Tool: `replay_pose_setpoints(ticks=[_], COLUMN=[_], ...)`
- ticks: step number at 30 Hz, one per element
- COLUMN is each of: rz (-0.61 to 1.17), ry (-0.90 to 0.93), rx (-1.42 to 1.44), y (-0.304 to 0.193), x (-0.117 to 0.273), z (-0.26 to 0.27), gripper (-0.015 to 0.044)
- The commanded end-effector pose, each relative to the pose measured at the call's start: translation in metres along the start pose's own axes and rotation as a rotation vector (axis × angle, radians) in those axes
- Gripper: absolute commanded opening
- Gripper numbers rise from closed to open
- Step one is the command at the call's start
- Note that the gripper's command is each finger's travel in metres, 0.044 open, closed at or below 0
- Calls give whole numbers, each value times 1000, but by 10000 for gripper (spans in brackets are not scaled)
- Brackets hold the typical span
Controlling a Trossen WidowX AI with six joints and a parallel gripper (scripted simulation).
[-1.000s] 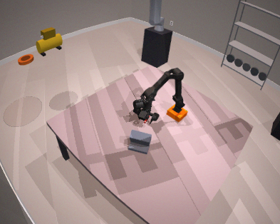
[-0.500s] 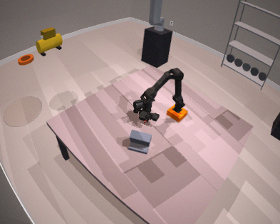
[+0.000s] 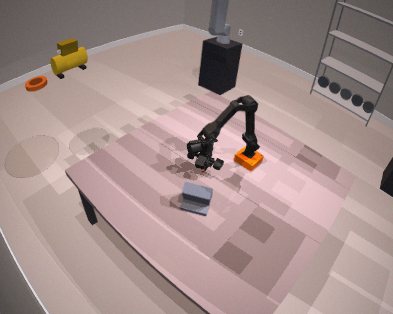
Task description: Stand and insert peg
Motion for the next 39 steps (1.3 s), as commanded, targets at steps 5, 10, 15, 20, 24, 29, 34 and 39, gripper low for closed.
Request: replay_pose_setpoints(ticks=[5,10,15,20,24,29,34,39], rz=[-2,-30,-82,-126,-160,-203,-245,-287], ry=[4,6,12,18,23,28,34,40], rx=[6,1,0,-1,-1,-1,-1,-1], y=[-1,-3,-7,-10,-13,-17,-21,-25], x=[-1,2,5,8,10,12,14,16], z=[1,0,-1,-2,-2,-3,-3,-4], gripper=[50,50,50,50,50,50,50,50])
Point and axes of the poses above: the point midway between the two fingers, 35 mm back from their tips, its own x axis back along the fingers, its own z axis across the jaws, y = z × x, the point moved 4 cm from there along x, back along the fingers, and after that the axes turned 8 degrees about -x, right-handed, at the moved point
